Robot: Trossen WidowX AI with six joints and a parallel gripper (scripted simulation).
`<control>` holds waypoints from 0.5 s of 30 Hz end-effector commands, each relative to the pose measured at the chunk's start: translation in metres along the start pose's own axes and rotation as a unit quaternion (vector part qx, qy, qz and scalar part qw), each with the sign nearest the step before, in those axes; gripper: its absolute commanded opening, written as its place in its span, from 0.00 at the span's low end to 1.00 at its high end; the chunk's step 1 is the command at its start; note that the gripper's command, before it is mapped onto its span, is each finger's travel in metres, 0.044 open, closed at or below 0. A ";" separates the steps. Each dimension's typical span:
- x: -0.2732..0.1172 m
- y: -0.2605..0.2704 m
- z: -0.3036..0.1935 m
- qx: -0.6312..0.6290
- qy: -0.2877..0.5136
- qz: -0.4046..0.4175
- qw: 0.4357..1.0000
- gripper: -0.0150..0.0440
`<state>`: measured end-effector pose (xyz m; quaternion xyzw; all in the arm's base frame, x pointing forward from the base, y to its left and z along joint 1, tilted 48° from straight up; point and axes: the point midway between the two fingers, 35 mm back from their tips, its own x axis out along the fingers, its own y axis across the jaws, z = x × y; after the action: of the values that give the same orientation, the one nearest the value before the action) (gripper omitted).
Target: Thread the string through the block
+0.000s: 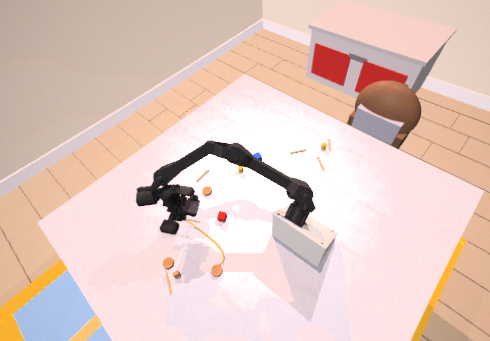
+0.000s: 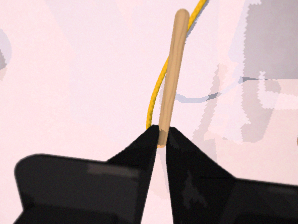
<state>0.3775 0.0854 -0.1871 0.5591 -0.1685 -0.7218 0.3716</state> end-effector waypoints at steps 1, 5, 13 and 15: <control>-0.002 0.003 -0.006 0.000 0.007 0.003 1.000 0.25; -0.002 0.006 -0.010 0.000 0.011 0.004 1.000 0.25; -0.003 0.011 -0.019 0.000 0.018 0.006 1.000 0.25; -0.003 0.012 -0.021 0.000 0.020 0.007 1.000 0.25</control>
<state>0.3958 0.0834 -0.1856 0.5691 -0.1653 -0.7121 0.3764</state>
